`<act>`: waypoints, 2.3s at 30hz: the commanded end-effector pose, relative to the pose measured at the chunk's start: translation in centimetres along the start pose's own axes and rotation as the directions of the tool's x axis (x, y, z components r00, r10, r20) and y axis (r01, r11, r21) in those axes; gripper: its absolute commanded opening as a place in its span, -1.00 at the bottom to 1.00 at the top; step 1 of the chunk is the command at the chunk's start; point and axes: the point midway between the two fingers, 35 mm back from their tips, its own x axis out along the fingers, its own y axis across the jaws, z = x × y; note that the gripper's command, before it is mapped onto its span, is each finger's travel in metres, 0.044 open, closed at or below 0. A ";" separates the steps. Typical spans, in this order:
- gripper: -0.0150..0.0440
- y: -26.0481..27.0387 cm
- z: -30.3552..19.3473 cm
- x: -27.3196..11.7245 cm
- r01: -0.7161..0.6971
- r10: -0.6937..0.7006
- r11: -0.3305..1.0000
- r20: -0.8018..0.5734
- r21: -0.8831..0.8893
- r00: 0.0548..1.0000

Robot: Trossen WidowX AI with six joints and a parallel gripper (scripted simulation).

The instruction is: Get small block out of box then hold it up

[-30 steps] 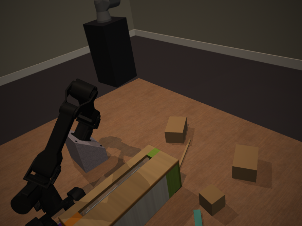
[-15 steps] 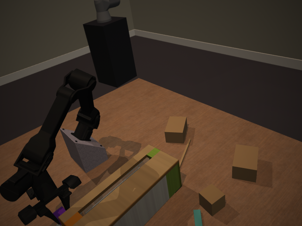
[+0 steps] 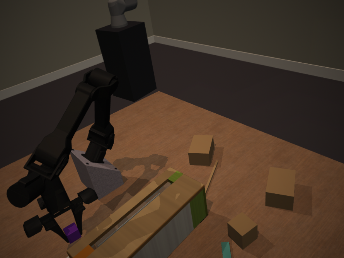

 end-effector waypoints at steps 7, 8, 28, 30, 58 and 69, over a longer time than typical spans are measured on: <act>-0.49 -2.2 0.1 -3.0 -0.069 0.071 0.986 -0.006 0.154 0.997; -0.49 -2.5 0.1 -3.3 -0.076 0.078 0.983 -0.007 0.168 0.997; -0.49 -6.0 1.3 -7.2 -0.169 0.199 0.895 -0.028 0.413 0.980; -0.49 -6.0 1.3 -7.2 -0.169 0.199 0.895 -0.028 0.413 0.980; -0.49 -6.0 1.3 -7.2 -0.169 0.199 0.895 -0.028 0.413 0.980; -0.49 -6.0 1.3 -7.2 -0.169 0.199 0.895 -0.028 0.413 0.980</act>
